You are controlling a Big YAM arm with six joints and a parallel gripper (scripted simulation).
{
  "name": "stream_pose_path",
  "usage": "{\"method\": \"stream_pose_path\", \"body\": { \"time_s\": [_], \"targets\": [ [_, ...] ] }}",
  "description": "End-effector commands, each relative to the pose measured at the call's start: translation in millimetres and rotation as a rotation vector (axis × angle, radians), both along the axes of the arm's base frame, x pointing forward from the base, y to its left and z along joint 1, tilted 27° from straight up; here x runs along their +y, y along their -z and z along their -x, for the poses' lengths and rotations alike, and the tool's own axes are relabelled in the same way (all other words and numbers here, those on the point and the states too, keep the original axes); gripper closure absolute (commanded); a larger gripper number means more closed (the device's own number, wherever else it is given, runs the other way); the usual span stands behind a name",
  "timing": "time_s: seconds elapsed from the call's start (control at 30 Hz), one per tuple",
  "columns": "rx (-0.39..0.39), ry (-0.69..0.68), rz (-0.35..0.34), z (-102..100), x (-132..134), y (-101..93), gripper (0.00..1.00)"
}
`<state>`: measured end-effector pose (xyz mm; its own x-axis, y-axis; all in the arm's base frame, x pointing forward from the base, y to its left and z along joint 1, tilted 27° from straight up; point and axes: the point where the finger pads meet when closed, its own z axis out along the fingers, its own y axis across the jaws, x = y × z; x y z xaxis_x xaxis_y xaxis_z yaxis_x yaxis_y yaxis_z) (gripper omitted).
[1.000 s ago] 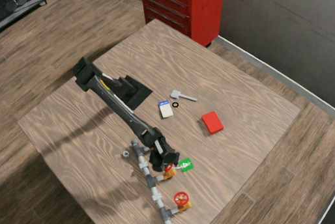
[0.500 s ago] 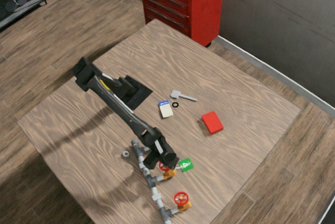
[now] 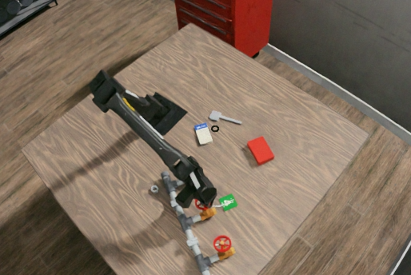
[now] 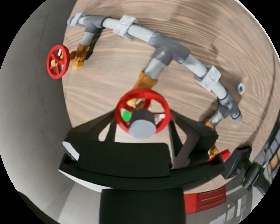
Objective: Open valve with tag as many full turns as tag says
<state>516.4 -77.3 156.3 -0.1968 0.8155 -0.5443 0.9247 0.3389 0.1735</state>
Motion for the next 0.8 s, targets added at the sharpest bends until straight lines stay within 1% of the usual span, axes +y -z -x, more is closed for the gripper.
{"method": "stream_pose_path", "body": {
  "time_s": [0.0, 0.47, 0.77],
  "targets": [
    [-0.029, 0.021, 0.0, -7.1, -0.5, -13.2, 1.0],
    [-0.026, 0.016, 0.002, -7.1, -0.5, -13.2, 1.0],
    [0.036, -0.092, 0.046, -7.1, -0.5, -13.2, 1.0]
  ]
}}
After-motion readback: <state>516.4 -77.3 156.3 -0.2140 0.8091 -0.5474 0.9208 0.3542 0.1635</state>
